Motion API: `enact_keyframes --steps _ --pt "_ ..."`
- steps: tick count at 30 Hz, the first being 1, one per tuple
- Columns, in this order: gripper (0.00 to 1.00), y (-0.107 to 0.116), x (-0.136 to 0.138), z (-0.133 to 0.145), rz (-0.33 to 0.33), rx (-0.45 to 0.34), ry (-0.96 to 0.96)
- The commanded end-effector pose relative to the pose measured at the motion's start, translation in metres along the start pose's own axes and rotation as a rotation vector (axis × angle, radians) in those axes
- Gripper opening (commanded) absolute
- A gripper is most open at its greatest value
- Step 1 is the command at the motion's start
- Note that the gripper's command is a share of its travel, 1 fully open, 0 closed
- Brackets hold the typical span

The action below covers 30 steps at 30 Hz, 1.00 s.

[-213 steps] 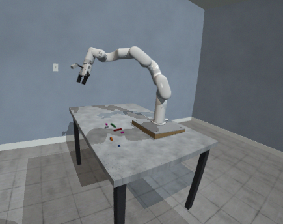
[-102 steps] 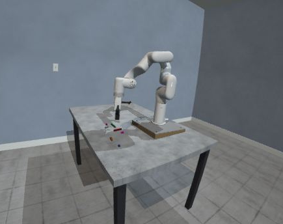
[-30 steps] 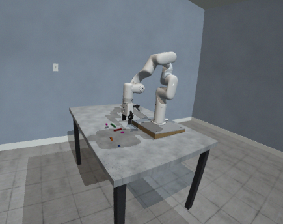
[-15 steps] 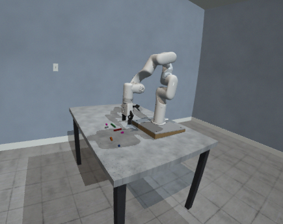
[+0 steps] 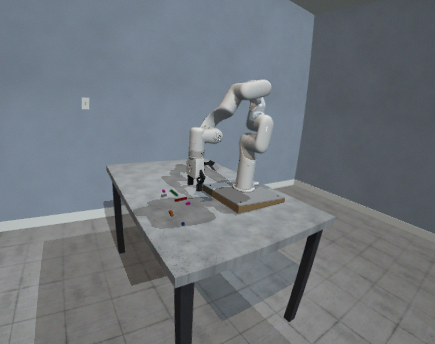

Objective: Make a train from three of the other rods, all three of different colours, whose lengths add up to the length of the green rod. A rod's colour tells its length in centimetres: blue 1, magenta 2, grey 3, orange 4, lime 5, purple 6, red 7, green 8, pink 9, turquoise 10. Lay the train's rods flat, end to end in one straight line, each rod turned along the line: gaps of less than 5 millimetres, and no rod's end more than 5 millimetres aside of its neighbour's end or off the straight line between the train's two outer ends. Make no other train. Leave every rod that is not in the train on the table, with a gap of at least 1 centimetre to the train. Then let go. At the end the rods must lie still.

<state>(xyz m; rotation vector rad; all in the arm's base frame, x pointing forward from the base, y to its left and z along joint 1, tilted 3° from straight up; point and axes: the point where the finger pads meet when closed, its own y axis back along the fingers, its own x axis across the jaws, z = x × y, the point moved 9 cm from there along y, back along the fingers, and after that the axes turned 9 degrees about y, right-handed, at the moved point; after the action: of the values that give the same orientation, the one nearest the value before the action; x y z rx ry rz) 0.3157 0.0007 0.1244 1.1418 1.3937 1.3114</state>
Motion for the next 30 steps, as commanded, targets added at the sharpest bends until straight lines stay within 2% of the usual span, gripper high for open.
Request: enact_keyframes --steps 1,8,12,23,25,26,30 --pt "1.00 0.001 0.000 0.001 -0.001 -0.003 0.000" --pt "1.00 0.001 -0.002 0.004 -0.001 -0.003 -0.071" --pt "1.00 0.002 -0.007 0.013 0.000 -0.003 -0.241" --pt "1.00 0.003 -0.017 0.028 0.000 -0.004 -0.554" --pt "1.00 0.003 -0.017 0.028 0.000 -0.004 -0.554" --pt "1.00 0.003 -0.020 0.032 0.000 -0.004 -0.640" --pt "1.00 0.003 -0.023 0.036 0.000 -0.004 -0.742"
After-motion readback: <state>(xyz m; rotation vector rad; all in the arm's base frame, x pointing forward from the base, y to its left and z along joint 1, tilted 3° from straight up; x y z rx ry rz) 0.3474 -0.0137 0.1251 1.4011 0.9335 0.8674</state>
